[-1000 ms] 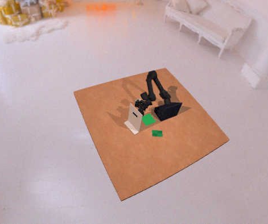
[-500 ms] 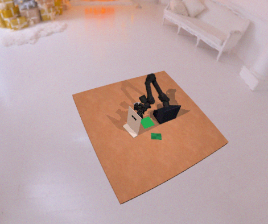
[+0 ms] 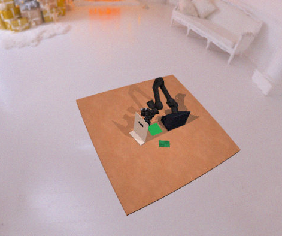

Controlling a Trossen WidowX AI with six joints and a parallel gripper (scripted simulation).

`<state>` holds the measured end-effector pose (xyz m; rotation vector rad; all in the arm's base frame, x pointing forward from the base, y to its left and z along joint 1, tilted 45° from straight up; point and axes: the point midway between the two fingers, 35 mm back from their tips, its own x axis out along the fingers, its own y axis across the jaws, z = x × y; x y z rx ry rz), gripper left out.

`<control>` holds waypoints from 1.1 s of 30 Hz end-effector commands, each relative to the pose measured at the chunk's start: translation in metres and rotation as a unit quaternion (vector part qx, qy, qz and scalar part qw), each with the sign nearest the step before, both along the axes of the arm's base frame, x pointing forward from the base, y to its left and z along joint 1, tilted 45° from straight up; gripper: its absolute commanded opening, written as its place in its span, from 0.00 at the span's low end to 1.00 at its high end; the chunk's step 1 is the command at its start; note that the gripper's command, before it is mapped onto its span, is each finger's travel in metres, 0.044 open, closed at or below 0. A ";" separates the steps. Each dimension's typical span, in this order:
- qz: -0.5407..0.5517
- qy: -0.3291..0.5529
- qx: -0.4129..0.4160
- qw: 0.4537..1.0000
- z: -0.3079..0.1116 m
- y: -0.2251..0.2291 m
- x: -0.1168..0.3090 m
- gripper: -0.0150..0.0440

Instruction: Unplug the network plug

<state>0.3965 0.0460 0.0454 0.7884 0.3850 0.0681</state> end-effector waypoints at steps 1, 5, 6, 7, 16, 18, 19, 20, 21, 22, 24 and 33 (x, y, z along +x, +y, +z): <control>0.000 0.002 0.001 1.000 0.000 0.000 -0.005 0.25; 0.000 0.002 0.001 1.000 0.000 -0.001 -0.007 0.25; 0.000 0.002 0.001 1.000 0.000 -0.001 -0.008 0.25; 0.000 0.002 0.001 1.000 0.001 -0.001 -0.008 0.25; 0.000 0.002 0.001 1.000 0.001 -0.001 -0.014 0.25; 0.000 0.002 0.001 1.000 0.001 -0.001 -0.015 0.25; 0.000 0.002 0.001 1.000 0.002 -0.001 -0.016 0.25; 0.000 0.002 0.001 1.000 0.002 -0.001 -0.016 0.25; 0.000 0.002 0.001 1.000 0.002 -0.001 -0.017 0.25; 0.000 0.002 0.001 1.000 0.002 -0.001 -0.017 0.25; 0.000 0.002 0.001 1.000 0.002 -0.001 -0.019 0.25; 0.000 0.002 0.001 1.000 0.003 -0.001 -0.024 0.25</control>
